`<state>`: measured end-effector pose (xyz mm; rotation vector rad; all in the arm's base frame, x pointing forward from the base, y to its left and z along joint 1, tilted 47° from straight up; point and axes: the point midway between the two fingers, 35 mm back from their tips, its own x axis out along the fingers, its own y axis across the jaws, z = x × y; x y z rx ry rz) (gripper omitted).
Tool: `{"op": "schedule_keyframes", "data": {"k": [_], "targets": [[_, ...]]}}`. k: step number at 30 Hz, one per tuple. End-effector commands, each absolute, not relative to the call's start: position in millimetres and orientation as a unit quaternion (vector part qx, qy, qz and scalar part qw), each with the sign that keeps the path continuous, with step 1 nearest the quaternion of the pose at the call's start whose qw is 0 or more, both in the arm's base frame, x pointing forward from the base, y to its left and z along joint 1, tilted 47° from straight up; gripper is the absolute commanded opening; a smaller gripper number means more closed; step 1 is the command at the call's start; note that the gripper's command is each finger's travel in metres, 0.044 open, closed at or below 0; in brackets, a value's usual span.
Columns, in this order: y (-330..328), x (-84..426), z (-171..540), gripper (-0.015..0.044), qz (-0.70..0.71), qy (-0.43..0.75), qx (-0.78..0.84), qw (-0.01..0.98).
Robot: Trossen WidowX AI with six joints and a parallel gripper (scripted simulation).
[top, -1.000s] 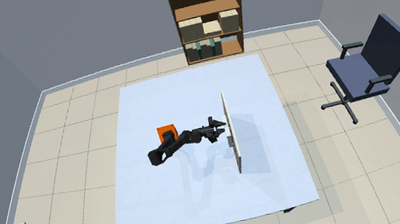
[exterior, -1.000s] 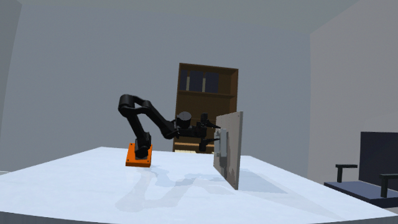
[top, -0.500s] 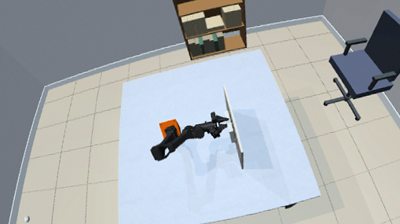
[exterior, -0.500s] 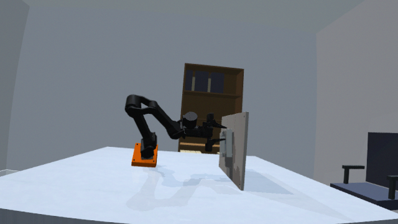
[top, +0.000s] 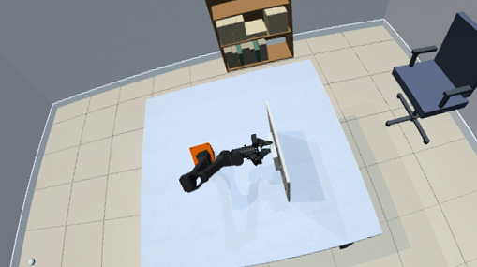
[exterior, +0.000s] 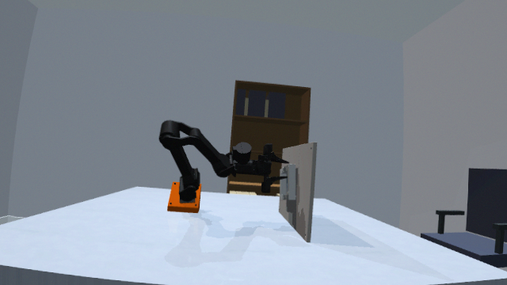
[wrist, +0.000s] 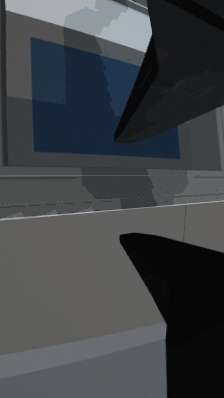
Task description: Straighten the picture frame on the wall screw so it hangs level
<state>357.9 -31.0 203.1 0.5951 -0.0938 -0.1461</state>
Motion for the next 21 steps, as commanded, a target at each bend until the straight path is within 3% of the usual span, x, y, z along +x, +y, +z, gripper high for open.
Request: {"op": "schedule_keyframes", "data": {"k": [1, 9, 21], "targets": [[-30.2, 358.2, 203.8, 0.026, -0.069, -0.047, 0.294, 0.952], [-29.9, 358.3, 204.1, 0.026, -0.069, -0.047, 0.294, 0.952], [-29.9, 358.3, 204.1, 0.018, -0.069, -0.047, 0.294, 0.952]]}}
